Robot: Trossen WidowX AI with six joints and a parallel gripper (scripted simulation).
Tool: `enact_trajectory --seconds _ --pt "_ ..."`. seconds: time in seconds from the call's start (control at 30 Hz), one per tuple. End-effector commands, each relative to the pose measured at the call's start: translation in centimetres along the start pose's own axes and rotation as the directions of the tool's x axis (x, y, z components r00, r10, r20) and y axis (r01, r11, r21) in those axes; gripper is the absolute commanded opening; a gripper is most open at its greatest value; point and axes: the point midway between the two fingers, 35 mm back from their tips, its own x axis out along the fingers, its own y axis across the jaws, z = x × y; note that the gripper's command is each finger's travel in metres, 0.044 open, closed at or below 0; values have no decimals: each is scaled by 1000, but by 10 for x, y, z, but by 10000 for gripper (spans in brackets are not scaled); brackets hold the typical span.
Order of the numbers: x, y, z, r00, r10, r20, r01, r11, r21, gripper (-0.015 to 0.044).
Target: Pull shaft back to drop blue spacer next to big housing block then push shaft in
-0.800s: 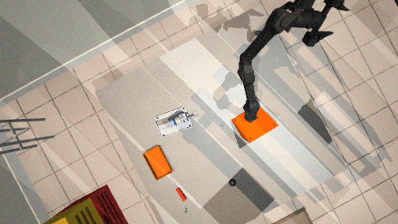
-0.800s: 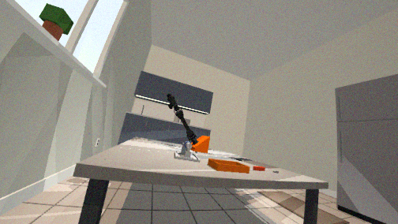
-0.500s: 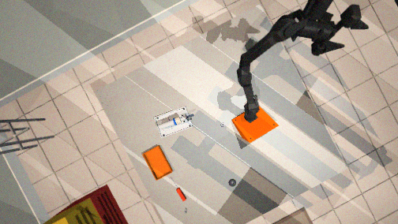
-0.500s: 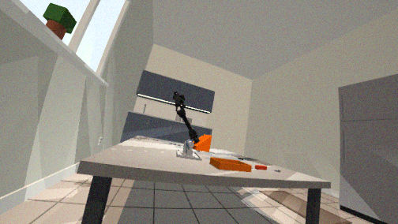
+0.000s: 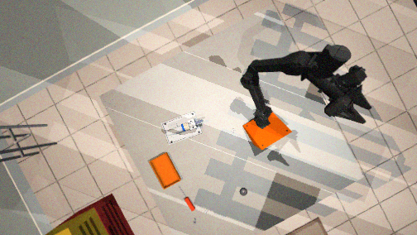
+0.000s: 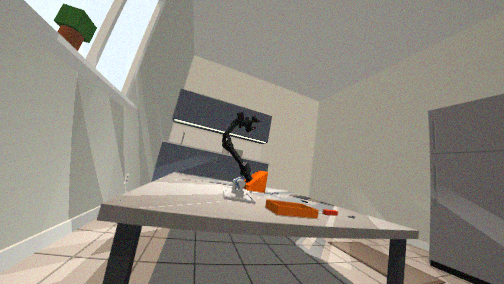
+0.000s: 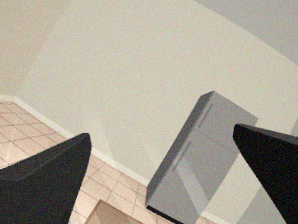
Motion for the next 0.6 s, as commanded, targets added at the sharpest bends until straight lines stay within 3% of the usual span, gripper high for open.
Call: enact_trajectory --seconds 0.0,0.17,0.33,0.57 --pt "3 -54 -40 986 -147 -81 163 950 265 440" --pt "-1 -117 -97 929 -315 -195 369 736 567 440" --pt "-23 -173 -163 822 -466 -326 513 361 778 440" --pt "-81 -227 -260 608 -609 -510 466 -246 850 440"
